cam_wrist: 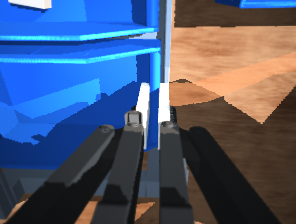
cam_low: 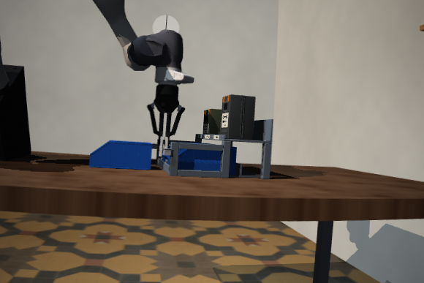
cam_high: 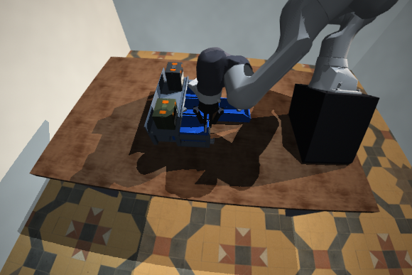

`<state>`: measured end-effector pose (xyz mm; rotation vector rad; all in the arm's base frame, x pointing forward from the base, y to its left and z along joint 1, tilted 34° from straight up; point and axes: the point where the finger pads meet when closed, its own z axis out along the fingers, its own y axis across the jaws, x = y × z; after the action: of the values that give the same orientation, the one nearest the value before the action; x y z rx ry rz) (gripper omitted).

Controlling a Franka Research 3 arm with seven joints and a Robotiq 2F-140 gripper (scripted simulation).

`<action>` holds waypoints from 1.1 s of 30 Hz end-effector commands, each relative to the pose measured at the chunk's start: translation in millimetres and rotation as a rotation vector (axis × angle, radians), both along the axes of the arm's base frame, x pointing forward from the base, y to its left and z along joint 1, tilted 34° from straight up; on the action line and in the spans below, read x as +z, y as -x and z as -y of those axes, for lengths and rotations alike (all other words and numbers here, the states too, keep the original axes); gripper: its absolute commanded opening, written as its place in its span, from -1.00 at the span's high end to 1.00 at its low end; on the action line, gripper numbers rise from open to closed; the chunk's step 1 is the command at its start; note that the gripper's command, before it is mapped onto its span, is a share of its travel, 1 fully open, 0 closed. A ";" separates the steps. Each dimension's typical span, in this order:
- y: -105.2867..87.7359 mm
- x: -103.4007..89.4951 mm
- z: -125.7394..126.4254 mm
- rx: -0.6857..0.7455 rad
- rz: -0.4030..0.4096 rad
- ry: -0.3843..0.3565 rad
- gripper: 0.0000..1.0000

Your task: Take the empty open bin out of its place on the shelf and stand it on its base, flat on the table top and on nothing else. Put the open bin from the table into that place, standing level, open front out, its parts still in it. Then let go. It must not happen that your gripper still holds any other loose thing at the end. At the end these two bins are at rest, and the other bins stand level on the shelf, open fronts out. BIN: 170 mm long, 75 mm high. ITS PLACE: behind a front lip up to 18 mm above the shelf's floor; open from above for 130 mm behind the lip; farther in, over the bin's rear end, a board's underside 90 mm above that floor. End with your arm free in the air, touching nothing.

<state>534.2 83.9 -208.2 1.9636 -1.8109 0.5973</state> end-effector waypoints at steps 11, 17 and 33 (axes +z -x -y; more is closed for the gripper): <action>-0.6 3.1 -3.6 0.004 0.001 -0.002 1.00; -0.4 6.6 -6.0 0.004 0.001 -0.002 1.00; 0.3 19.3 -14.5 0.004 0.001 -0.002 1.00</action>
<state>533.4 96.3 -192.9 1.9691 -1.8104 0.5962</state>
